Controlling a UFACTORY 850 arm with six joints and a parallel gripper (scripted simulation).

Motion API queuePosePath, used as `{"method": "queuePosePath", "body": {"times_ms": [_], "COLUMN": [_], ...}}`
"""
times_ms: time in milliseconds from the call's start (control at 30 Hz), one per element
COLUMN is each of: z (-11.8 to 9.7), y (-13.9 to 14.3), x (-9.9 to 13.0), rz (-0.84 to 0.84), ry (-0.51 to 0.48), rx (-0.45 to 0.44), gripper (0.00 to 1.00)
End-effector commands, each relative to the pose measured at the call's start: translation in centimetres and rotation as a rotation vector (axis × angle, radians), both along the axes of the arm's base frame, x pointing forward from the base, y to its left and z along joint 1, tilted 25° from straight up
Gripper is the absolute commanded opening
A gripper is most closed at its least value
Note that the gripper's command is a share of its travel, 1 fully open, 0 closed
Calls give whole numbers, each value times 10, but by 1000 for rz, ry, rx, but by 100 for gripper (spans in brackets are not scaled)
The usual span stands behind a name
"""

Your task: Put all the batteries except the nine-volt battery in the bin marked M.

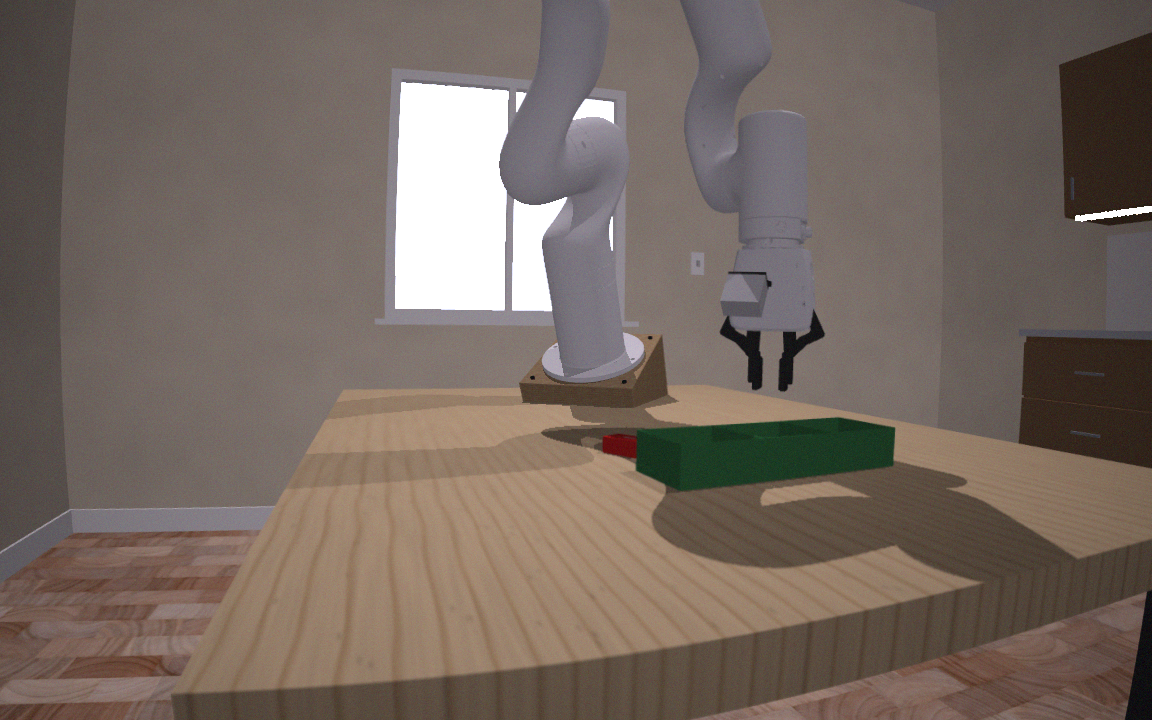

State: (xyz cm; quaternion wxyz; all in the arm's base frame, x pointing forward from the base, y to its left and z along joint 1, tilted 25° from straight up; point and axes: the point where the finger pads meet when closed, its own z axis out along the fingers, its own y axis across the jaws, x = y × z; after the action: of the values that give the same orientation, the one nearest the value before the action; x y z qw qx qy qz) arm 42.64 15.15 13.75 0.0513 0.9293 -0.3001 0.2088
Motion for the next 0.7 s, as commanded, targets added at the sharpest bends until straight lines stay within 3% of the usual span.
{"method": "queuePosePath", "body": {"times_ms": [0,333,667], "z": [-15,-42,-47], "y": [-3,-10,-11], "x": [7,18,20], "rz": [1,1,1], "ry": [-5,-5,-5], "rx": [1,1,1], "gripper": [28,28,28]}}
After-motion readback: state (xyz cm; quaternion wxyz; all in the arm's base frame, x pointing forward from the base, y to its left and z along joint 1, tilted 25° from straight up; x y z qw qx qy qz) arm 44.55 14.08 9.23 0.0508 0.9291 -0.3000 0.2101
